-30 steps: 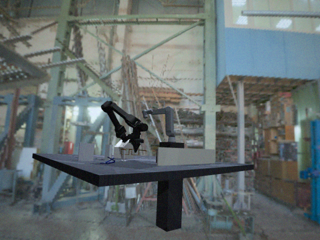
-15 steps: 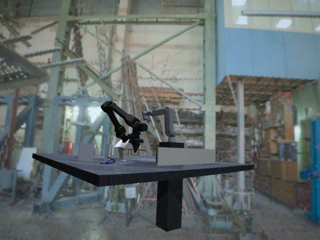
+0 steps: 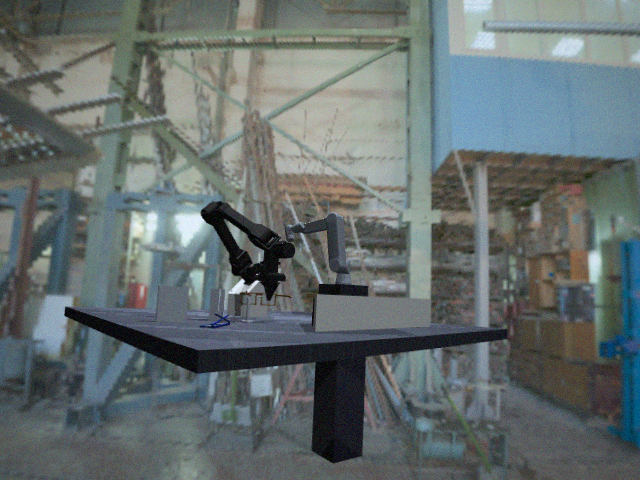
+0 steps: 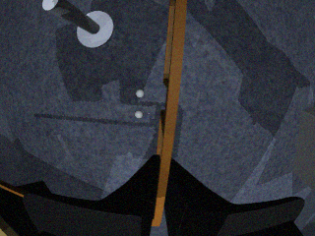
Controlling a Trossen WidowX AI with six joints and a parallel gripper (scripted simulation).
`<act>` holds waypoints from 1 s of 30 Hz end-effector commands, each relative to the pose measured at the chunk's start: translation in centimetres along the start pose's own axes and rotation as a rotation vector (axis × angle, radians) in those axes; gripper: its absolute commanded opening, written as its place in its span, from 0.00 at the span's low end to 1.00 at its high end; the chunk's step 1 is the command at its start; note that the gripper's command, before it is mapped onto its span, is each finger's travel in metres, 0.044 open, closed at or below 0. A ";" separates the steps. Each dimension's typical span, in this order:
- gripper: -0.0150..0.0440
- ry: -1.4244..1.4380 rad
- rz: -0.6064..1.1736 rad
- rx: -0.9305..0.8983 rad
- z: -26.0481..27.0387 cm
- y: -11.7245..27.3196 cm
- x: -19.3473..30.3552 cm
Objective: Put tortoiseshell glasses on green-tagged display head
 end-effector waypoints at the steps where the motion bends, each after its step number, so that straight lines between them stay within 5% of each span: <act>1: 0.25 -0.008 0.007 -0.006 0.2 2.3 -0.2; 11: 0.25 -0.005 0.006 -0.013 0.0 4.4 0.0; 30: 0.25 0.050 0.026 -0.155 -3.6 8.0 8.4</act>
Point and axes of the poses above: the point midway between the two fingers, 35 mm back from their tips, its own y axis back along the fingers, its own z axis across the jaws, x = y × z, the point moved 4 cm from there along y, back along the fingers, and after that the axes turned 9 degrees about -y, right-handed, at the moved point
